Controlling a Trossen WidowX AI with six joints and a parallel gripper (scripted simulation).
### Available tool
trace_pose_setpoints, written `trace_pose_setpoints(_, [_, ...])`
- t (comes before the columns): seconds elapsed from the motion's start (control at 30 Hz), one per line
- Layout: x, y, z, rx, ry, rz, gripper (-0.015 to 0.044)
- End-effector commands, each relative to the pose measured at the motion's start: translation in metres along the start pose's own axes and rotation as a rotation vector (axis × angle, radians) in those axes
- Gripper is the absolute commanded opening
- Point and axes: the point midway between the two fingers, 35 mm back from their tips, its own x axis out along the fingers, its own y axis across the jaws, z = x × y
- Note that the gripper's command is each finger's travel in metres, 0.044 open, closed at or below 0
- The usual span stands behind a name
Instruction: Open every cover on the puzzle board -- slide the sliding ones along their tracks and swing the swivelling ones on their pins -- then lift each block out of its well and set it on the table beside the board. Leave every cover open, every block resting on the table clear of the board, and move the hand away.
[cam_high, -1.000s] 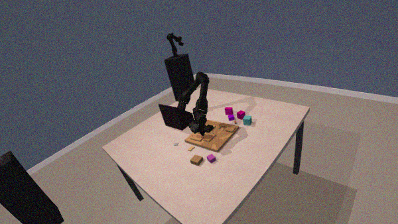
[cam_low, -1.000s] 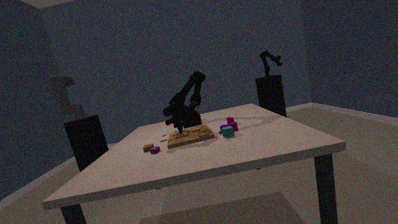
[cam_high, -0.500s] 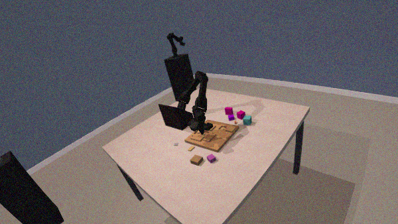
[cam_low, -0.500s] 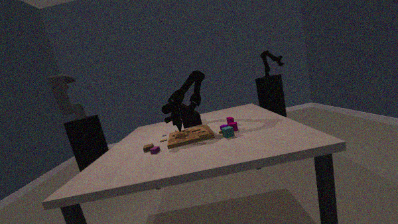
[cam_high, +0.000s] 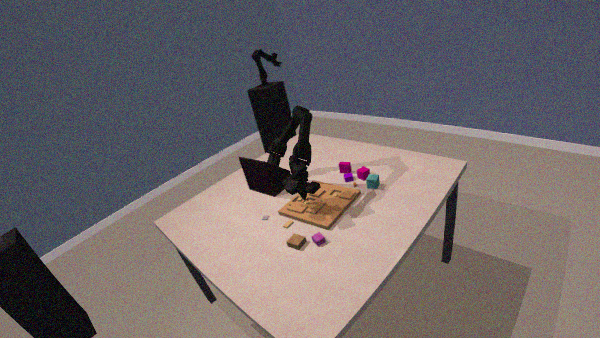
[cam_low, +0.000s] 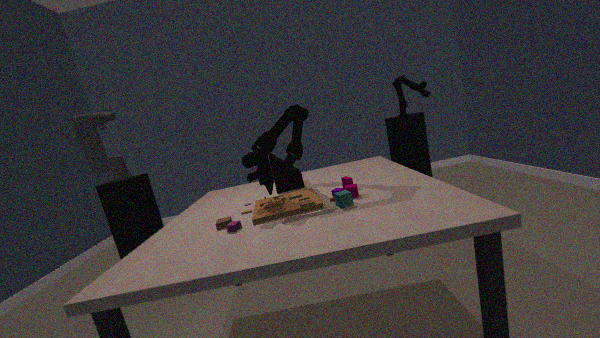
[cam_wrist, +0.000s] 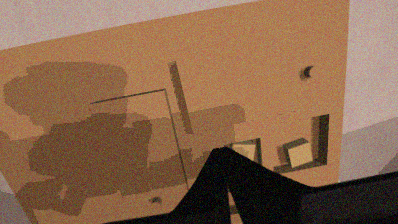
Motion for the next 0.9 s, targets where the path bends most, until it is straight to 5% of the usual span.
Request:
trace_pose_setpoints(0.0, [-0.008,0.002,0.001,-0.006,-0.008,0.006,0.0000])
trace_pose_setpoints(0.87, [-0.021,0.022,0.024,-0.007,-0.009,0.007,0.0000])
